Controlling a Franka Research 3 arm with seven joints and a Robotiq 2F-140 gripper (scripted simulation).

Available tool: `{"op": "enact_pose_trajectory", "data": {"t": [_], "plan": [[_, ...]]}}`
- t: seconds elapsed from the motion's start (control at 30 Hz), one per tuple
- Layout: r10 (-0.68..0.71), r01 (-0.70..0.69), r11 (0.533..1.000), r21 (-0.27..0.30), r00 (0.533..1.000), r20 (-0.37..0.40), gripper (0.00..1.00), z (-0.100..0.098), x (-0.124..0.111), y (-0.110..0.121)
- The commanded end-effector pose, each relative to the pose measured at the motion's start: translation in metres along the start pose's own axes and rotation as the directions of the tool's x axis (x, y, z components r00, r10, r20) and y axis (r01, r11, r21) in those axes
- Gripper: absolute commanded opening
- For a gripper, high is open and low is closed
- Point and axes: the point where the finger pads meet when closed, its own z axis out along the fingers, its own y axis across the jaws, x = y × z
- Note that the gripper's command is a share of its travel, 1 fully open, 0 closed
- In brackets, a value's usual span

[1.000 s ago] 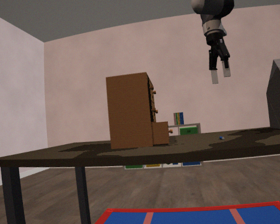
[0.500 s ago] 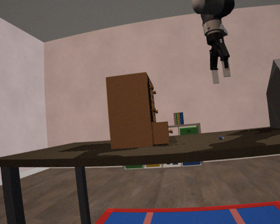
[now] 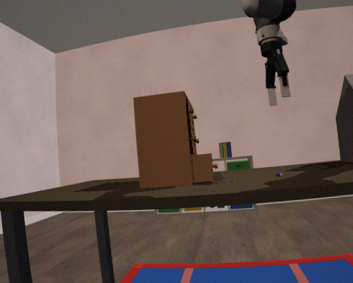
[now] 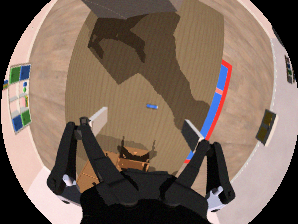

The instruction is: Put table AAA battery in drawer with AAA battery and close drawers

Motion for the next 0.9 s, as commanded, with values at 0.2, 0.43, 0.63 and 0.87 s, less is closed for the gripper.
{"op": "enact_pose_trajectory", "data": {"t": [0.2,0.43,0.63,0.87], "plan": [[0.036,-0.036,0.999,-0.004,0.999,0.005,1.00,-0.0003,0.0008,0.0011],[0.036,-0.036,0.999,-0.004,0.999,0.005,1.00,-0.0003,0.0008,0.0011],[0.045,-0.045,0.999,-0.004,0.999,0.005,1.00,-0.0003,0.0011,0.0013],[0.048,-0.048,0.999,-0.011,0.999,0.008,1.00,0.0015,0.0010,0.0027]]}}
